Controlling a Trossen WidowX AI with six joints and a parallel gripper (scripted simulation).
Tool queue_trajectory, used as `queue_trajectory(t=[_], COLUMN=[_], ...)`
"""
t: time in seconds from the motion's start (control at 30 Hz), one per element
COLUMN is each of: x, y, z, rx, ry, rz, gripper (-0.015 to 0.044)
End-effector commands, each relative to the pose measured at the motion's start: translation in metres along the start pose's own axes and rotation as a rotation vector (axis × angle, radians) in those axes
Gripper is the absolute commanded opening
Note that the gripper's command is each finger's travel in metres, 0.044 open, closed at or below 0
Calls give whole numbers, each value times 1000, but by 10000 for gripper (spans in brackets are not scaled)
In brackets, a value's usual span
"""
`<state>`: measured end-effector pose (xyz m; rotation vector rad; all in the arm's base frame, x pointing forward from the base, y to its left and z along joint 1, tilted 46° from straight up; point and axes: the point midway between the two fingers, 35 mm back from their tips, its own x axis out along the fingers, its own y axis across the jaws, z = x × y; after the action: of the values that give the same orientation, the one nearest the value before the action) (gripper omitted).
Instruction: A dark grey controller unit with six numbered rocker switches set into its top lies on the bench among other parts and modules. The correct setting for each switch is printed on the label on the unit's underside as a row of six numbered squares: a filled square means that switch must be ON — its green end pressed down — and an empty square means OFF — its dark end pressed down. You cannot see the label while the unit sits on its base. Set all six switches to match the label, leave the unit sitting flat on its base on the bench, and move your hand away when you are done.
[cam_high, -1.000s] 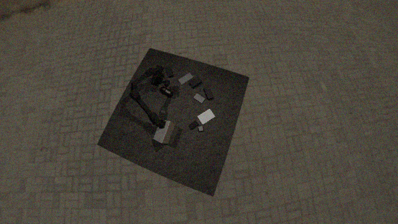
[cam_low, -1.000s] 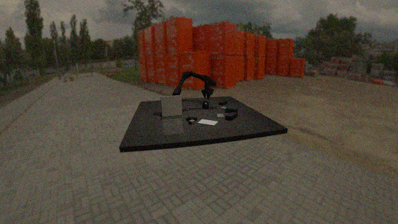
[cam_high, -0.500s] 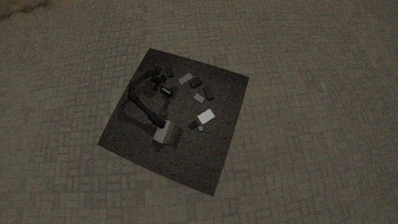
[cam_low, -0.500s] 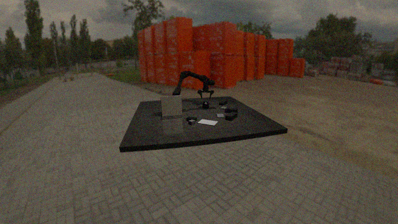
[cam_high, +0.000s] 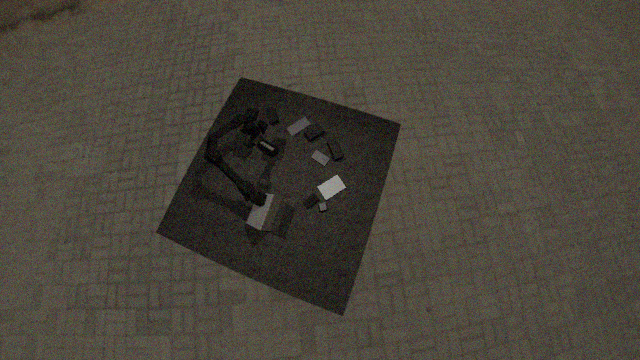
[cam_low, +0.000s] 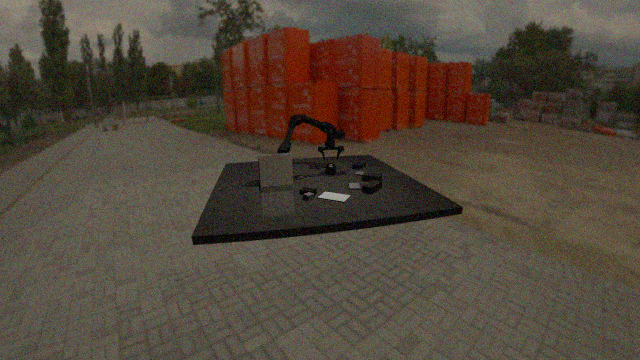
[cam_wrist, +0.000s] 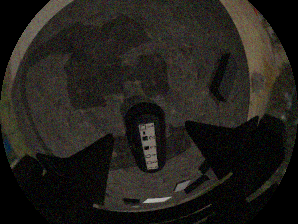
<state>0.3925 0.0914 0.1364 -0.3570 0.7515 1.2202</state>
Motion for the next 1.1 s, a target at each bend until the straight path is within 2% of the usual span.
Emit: queue_trajectory(t=[0.0, 0.97, 1.07], x=[7, 52, 52], y=[1, 3, 3], z=[-2, -1, -1], rx=[7, 7, 7], ry=[0, -4, -4], rz=[7, 8, 8], gripper=[440, 440, 361])
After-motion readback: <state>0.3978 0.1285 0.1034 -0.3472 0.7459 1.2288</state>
